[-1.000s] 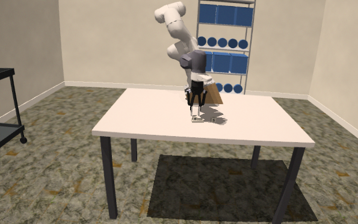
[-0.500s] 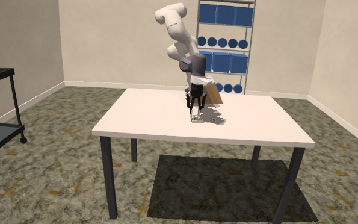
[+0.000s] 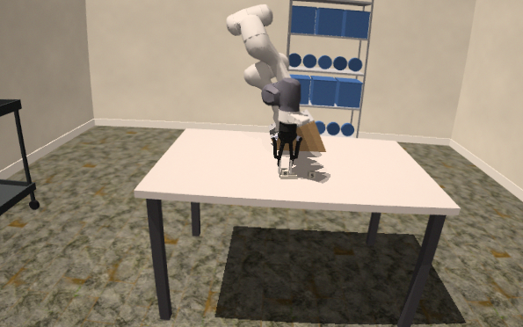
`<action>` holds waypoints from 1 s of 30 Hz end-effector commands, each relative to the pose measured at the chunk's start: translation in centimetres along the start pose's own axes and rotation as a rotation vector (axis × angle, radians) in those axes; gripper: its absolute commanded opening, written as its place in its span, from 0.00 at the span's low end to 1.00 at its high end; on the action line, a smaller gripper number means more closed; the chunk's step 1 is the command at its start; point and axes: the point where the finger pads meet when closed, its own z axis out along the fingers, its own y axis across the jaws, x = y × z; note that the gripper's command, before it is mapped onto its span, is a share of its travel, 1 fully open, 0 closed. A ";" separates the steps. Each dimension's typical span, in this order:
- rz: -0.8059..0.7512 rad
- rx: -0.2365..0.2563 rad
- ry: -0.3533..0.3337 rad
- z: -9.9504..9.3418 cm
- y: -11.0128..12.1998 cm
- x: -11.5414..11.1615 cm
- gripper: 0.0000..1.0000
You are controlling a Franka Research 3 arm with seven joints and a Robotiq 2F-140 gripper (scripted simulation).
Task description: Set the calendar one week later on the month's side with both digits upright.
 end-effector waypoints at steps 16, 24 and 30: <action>0.006 0.000 0.003 0.1 0.0 0.1 0.28; 0.006 0.000 0.003 0.1 0.0 0.1 0.16; 0.006 0.000 0.003 0.1 0.0 0.1 0.16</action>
